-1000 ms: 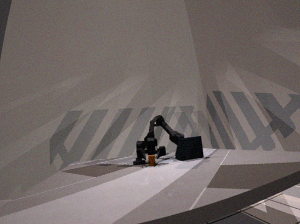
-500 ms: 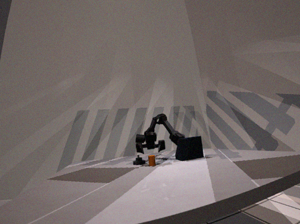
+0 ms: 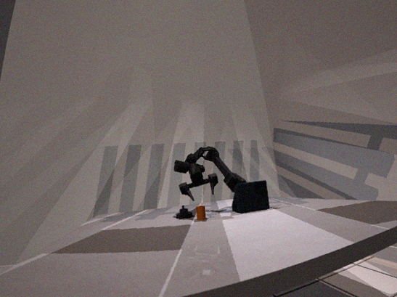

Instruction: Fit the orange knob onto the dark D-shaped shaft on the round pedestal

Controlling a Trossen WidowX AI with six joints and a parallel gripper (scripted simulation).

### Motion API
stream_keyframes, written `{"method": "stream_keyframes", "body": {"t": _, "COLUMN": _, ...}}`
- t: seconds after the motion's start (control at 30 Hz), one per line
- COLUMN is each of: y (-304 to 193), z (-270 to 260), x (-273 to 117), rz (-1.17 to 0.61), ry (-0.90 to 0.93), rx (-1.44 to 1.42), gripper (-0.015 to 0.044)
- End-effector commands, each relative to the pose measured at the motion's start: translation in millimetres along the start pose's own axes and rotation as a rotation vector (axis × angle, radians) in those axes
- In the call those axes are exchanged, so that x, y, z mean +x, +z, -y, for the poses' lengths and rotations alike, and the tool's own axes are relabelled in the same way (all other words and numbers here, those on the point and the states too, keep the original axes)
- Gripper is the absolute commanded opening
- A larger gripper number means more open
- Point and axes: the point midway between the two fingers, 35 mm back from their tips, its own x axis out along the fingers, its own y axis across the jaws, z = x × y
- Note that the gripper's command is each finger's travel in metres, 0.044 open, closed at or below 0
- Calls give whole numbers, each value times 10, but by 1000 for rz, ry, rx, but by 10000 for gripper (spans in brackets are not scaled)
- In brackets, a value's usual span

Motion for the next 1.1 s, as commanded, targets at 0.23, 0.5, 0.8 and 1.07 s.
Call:
{"method": "stream_keyframes", "body": {"t": 0.23, "y": 130, "z": 43, "x": -337, "rz": -676, "ry": -223, "rx": -13, "gripper": 440}}
{"method": "stream_keyframes", "body": {"t": 0.5, "y": 130, "z": 43, "x": -337, "rz": -676, "ry": -223, "rx": -13, "gripper": 440}}
{"method": "stream_keyframes", "body": {"t": 0.8, "y": 128, "z": 44, "x": -335, "rz": -613, "ry": -371, "rx": 418, "gripper": 440}}
{"method": "stream_keyframes", "body": {"t": 1.07, "y": 124, "z": 46, "x": -331, "rz": -461, "ry": -595, "rx": 1119, "gripper": 440}}
